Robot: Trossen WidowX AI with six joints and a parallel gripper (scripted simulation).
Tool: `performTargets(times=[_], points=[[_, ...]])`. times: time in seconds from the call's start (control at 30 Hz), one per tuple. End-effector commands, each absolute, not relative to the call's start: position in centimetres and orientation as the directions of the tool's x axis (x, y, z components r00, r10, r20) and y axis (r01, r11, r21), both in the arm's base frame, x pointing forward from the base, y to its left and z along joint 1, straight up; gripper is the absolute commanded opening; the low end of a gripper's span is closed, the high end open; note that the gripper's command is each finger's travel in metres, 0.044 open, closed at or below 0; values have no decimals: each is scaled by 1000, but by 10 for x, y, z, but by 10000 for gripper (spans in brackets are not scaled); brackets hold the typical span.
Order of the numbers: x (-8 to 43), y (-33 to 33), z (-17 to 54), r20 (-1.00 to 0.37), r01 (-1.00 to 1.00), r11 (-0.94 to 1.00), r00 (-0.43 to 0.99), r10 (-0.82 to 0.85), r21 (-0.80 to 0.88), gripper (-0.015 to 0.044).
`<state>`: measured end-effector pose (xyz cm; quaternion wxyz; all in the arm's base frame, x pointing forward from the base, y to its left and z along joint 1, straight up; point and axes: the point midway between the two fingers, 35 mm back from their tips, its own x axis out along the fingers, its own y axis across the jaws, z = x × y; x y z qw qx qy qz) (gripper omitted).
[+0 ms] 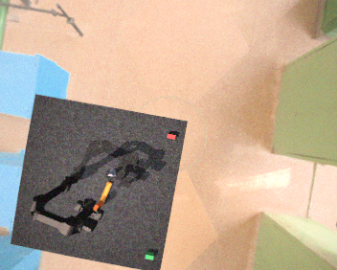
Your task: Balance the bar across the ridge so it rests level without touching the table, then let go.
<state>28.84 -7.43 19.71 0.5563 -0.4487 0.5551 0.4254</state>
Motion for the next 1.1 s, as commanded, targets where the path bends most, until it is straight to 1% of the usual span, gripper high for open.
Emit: performTargets(times=[0.0,0.17,0.43,0.7,1.07], points=[[286,-76,197,-1000,-976,216,23,-6,-23,315],[290,-77,182,-1000,-976,216,23,-6,-24,315],[295,-79,129,-1000,-976,216,23,-6,-24,315],[290,-77,77,-1000,-976,216,23,-6,-24,315],[289,-77,67,-1000,-976,216,23,-6,-23,315]])
